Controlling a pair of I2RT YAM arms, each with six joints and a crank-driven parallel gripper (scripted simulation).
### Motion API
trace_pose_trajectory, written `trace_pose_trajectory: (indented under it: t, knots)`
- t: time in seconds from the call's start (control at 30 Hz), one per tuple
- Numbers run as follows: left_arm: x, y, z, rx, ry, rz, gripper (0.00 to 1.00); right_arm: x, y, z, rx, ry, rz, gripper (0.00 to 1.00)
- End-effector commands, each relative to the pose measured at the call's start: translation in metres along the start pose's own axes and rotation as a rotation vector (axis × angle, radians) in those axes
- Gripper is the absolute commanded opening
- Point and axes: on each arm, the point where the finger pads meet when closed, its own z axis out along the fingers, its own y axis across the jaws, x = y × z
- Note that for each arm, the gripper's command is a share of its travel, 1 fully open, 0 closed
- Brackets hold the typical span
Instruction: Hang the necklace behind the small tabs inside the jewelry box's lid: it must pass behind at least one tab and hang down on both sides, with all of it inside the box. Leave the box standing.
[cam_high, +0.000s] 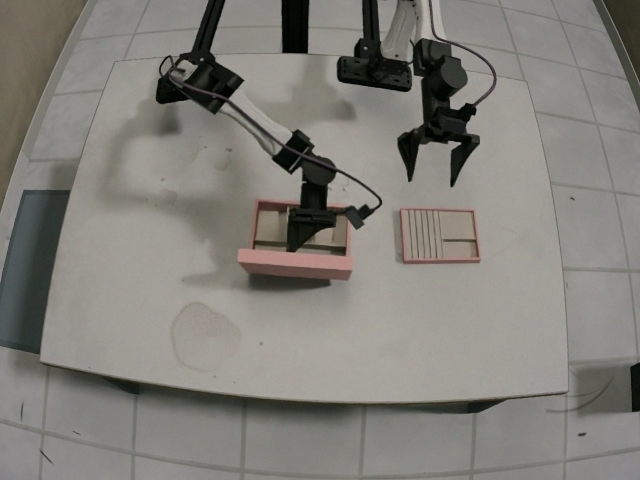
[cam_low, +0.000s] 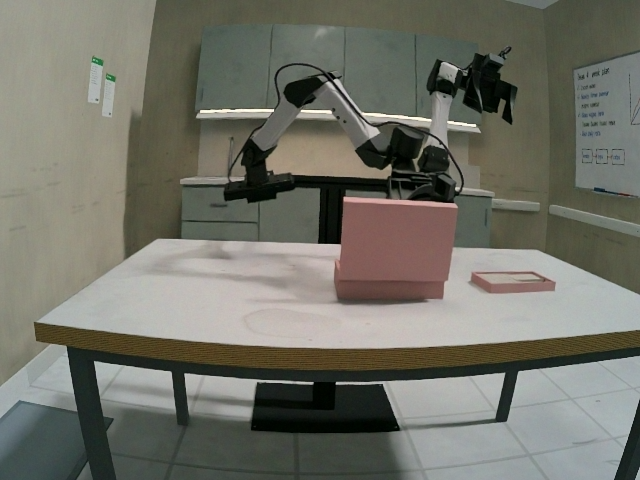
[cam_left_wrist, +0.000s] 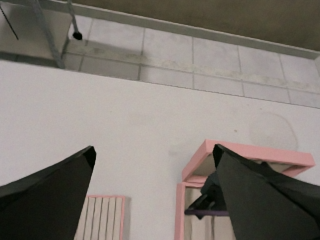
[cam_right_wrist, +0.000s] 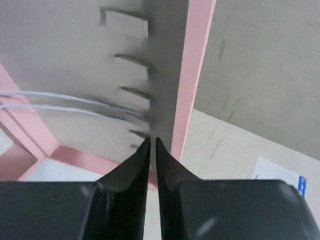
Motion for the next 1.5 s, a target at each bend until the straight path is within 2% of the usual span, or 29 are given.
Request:
trace_pose_trajectory:
  t: [0.0, 1.33, 1.37, 1.4, 1.47]
  knots:
    - [-0.020, -0.005, -0.004, 0.019, -0.066, 0.009, 1.00, 0.001, -0.022, -0.019, 0.019, 0.004, 0.031, 0.05]
    - [-0.020, -0.005, -0.004, 0.019, -0.066, 0.009, 1.00, 0.002, -0.029, -0.065, 0.028, 0.007, 0.051, 0.05]
    - [-0.020, -0.005, -0.004, 0.019, -0.066, 0.009, 1.00, 0.004, -0.019, -0.069, 0.016, 0.004, 0.027, 0.05]
    - [-0.020, -0.005, -0.004, 0.019, -0.066, 0.009, 1.00, 0.001, -0.028, -0.069, 0.027, 0.002, 0.048, 0.00]
    - [-0.020, -0.005, -0.004, 0.019, -0.066, 0.009, 1.00, 0.002, -0.029, -0.068, 0.028, 0.006, 0.052, 0.00]
